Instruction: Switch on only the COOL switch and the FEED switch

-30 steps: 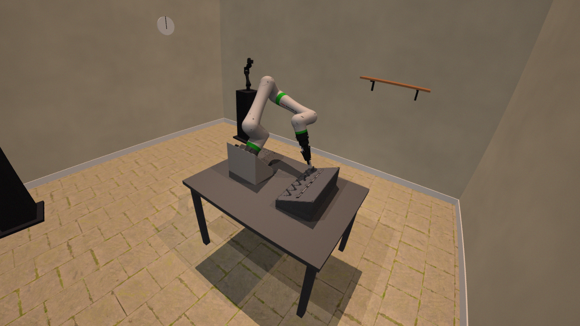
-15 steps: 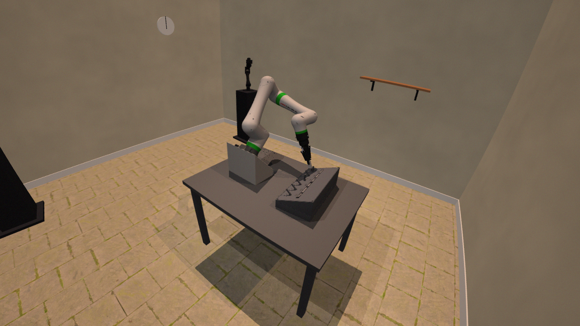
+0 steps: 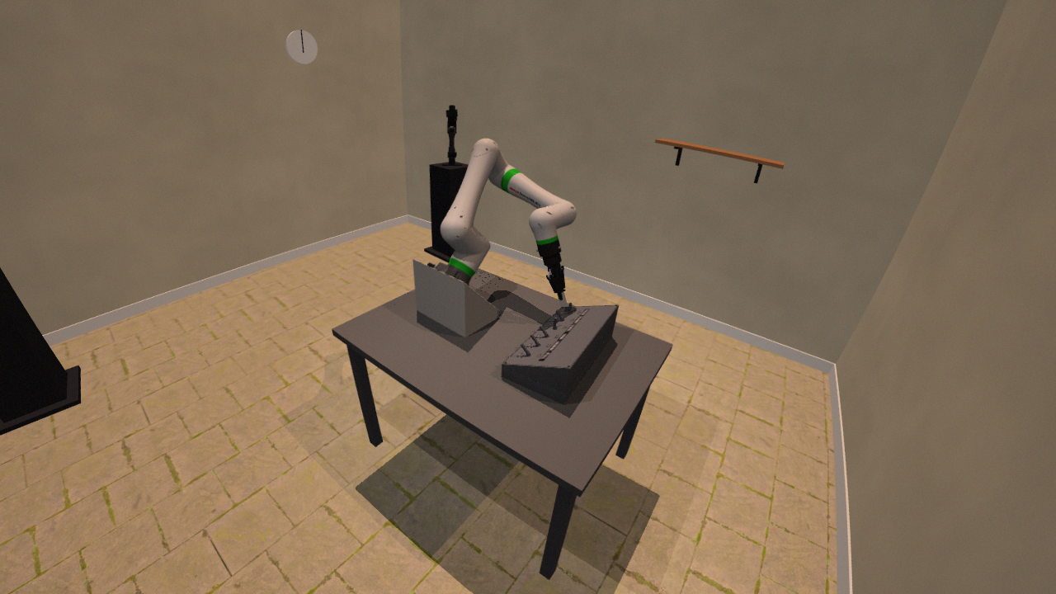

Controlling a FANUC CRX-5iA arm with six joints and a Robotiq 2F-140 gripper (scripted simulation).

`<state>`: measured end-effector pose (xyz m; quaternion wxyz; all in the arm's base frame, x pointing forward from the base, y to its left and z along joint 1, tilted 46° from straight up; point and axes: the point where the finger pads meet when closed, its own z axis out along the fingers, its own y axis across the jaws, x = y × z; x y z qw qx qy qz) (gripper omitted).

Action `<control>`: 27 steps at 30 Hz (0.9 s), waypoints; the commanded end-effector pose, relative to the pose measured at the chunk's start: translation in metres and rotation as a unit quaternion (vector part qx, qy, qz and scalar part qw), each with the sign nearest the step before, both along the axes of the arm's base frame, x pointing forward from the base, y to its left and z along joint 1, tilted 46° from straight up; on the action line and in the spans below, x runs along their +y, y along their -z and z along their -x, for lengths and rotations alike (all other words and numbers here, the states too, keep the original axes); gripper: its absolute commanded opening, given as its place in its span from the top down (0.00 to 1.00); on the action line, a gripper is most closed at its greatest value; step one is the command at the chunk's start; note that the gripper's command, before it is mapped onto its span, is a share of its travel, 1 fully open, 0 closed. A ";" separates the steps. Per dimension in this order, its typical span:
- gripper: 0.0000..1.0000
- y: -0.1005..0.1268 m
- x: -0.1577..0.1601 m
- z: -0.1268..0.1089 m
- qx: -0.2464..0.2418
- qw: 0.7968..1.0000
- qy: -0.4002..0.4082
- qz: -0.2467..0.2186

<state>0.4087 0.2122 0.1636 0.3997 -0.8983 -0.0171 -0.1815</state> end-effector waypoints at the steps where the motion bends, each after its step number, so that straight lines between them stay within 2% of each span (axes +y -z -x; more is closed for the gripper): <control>1: 1.00 0.001 0.000 0.003 0.000 1.000 0.000 0.000; 13: 1.00 -0.001 -0.003 0.007 0.000 1.000 0.000 0.000; 25: 1.00 -0.039 -0.048 0.027 0.000 1.000 0.000 0.000; 27: 1.00 -0.039 -0.048 0.027 0.000 1.000 0.000 0.000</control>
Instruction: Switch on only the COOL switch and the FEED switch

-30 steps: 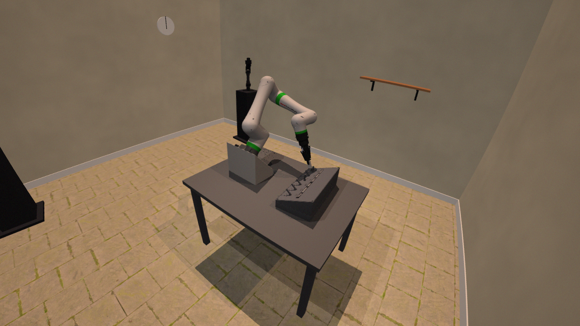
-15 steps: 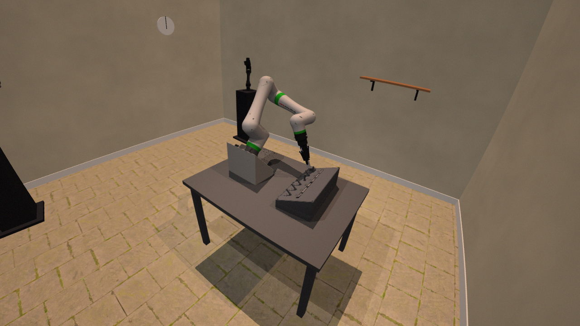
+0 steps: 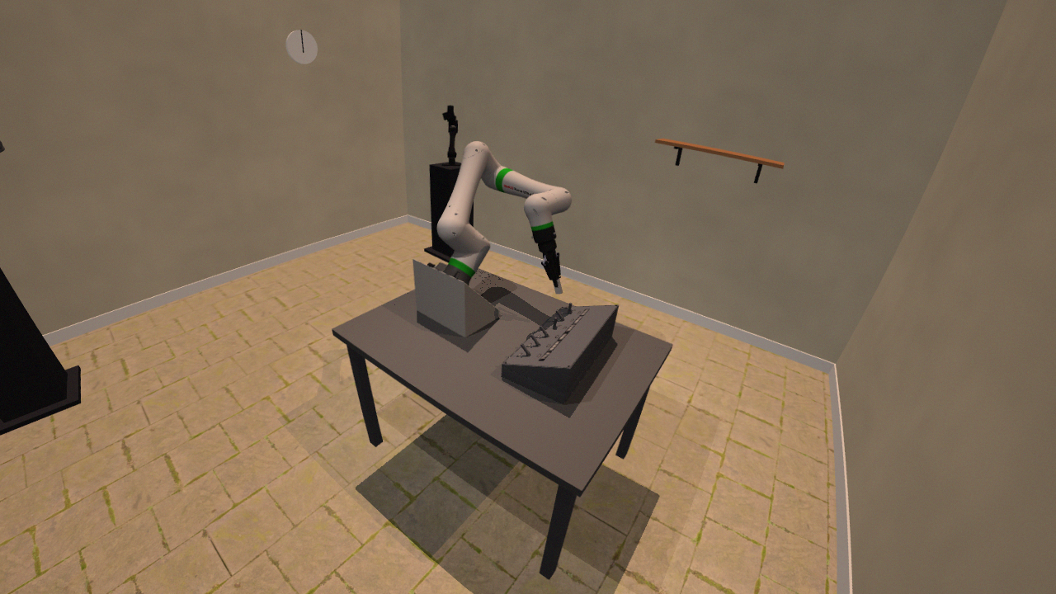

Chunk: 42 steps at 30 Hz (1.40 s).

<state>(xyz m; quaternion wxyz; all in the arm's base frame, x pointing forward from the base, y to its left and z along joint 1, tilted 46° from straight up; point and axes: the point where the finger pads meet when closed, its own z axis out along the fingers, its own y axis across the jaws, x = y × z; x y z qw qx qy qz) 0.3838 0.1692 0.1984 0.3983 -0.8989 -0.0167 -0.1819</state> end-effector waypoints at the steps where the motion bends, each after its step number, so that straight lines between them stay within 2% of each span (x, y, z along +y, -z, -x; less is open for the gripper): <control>1: 1.00 -0.008 -0.009 0.004 0.000 1.000 -0.001 -0.001; 7: 1.00 -0.023 -0.027 0.012 0.000 1.000 -0.001 -0.001; 13: 1.00 -0.027 -0.031 0.013 0.000 1.000 -0.001 -0.001; 14: 0.00 -0.027 -0.031 0.013 0.000 1.000 -0.001 -0.001; 42: 0.00 -0.027 -0.031 0.013 0.000 1.000 -0.001 -0.001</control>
